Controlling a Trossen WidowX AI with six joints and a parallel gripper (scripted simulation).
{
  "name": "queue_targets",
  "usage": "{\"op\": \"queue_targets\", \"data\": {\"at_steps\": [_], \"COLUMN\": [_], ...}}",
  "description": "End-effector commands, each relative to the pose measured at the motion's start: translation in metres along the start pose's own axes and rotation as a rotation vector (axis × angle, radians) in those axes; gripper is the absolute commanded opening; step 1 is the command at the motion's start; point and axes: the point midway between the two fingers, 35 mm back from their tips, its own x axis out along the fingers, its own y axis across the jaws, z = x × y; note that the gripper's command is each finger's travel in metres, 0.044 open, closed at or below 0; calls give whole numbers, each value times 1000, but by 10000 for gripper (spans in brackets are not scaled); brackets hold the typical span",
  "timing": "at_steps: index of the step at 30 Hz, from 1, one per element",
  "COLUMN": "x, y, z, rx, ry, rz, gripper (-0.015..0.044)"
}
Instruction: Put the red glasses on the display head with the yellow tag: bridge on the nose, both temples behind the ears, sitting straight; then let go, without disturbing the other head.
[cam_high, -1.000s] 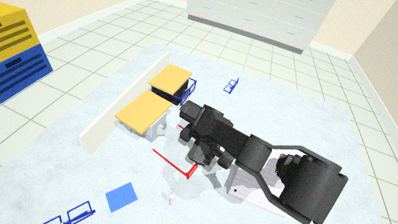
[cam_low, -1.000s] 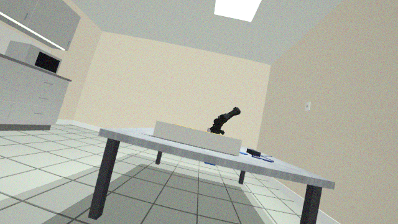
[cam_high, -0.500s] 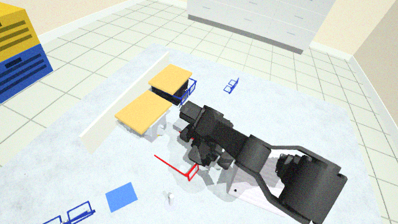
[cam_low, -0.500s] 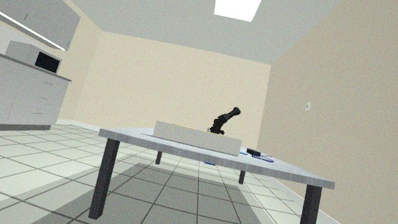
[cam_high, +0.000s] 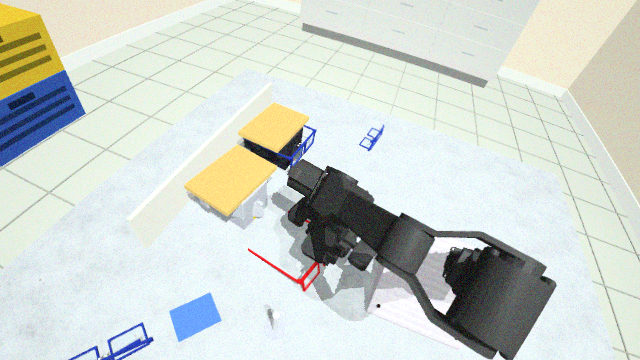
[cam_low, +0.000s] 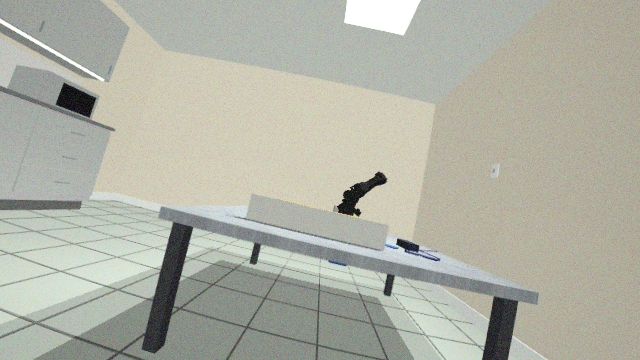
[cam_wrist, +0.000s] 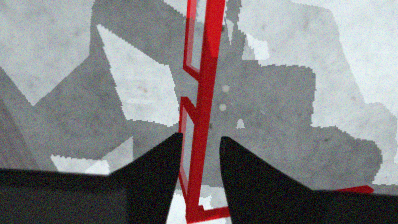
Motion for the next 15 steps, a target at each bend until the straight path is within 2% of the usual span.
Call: {"op": "queue_targets", "data": {"at_steps": [1, 11, 15], "x": [-2, -8, -42], "y": [-3, -6, 1], "z": [1, 1, 0], "rx": [-3, -2, -2], "ry": [-3, -4, -2], "rz": [-1, -1, -1], "gripper": [107, 107, 107]}}
